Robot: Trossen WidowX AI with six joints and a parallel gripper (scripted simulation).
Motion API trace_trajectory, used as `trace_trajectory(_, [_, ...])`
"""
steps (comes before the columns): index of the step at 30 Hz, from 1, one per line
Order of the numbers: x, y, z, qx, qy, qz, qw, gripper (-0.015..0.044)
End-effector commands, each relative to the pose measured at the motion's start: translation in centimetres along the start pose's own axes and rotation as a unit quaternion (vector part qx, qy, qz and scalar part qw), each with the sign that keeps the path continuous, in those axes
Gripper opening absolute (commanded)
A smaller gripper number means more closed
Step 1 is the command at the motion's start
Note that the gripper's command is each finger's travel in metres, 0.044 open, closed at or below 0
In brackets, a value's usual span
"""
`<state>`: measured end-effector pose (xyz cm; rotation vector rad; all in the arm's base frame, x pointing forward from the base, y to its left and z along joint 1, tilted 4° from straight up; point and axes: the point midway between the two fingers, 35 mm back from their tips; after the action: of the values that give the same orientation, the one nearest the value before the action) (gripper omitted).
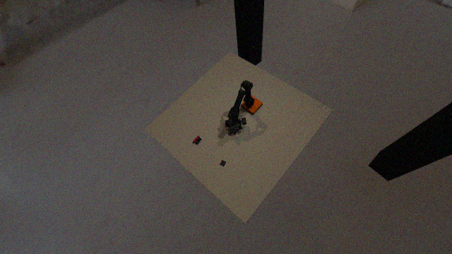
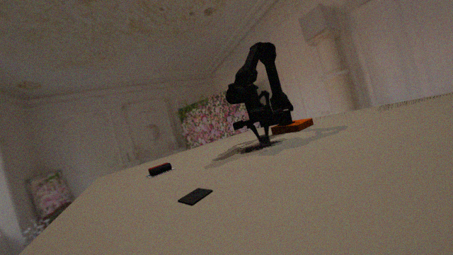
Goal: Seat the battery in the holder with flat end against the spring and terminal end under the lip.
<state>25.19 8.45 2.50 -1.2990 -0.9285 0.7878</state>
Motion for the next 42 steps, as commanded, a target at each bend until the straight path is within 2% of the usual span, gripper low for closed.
trace_trajectory(1, [-0.3, 0.0, 0.0, 0.002, 0.004, 0.012, 1.0, 0.0077])
trace_trajectory(42, [1.4, 0.1, -0.4, 0.008, 0.004, 0.021, 1.0, 0.0077])
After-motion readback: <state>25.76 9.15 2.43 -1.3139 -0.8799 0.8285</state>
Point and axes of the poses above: the point midway between the two fingers, 35 mm back from their tips, its own y axis out along the fingers, its own z axis across the jaws, x = y × z, and after that the axes turned 11 degrees about -y, right-handed
